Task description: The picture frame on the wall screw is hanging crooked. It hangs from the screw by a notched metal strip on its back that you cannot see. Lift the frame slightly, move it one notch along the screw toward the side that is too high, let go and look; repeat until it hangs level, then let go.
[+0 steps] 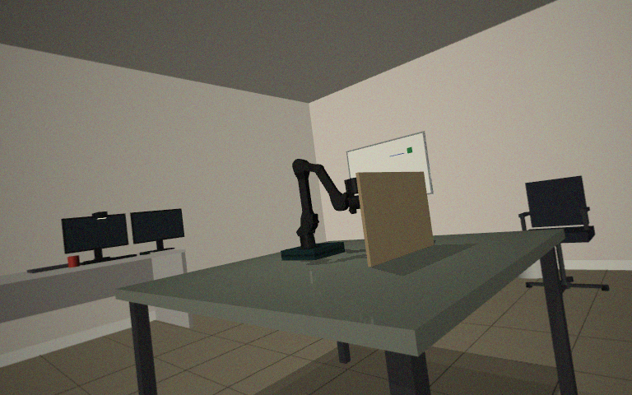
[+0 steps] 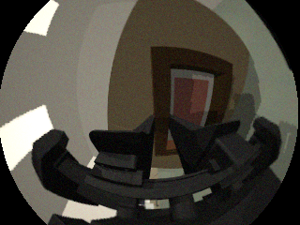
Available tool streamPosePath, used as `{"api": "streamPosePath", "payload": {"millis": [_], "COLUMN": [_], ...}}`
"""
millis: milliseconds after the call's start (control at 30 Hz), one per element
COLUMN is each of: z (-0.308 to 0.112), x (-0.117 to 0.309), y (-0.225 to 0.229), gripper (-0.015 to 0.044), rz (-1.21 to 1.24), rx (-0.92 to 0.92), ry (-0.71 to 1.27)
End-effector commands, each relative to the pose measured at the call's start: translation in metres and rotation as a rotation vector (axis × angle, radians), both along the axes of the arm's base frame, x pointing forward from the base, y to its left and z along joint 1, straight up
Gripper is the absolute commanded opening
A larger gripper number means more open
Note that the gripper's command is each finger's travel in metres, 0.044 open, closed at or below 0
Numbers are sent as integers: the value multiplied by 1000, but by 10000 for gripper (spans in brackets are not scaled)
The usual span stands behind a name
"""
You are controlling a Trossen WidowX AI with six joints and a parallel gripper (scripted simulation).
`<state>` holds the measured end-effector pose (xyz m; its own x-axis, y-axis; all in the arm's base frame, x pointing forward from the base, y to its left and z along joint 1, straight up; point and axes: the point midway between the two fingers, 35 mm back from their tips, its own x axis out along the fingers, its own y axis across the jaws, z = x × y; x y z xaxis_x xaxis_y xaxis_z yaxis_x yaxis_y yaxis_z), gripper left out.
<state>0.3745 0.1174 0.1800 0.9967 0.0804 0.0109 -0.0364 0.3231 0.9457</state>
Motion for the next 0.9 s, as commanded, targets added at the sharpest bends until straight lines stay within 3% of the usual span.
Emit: {"api": "streamPosePath", "payload": {"millis": [0,867], "z": [2,4], "x": [0,0], "y": [0,-4], "gripper": [0,0], "rz": [3,3], "rx": [-2,-2], "ry": [-8,-9]}}
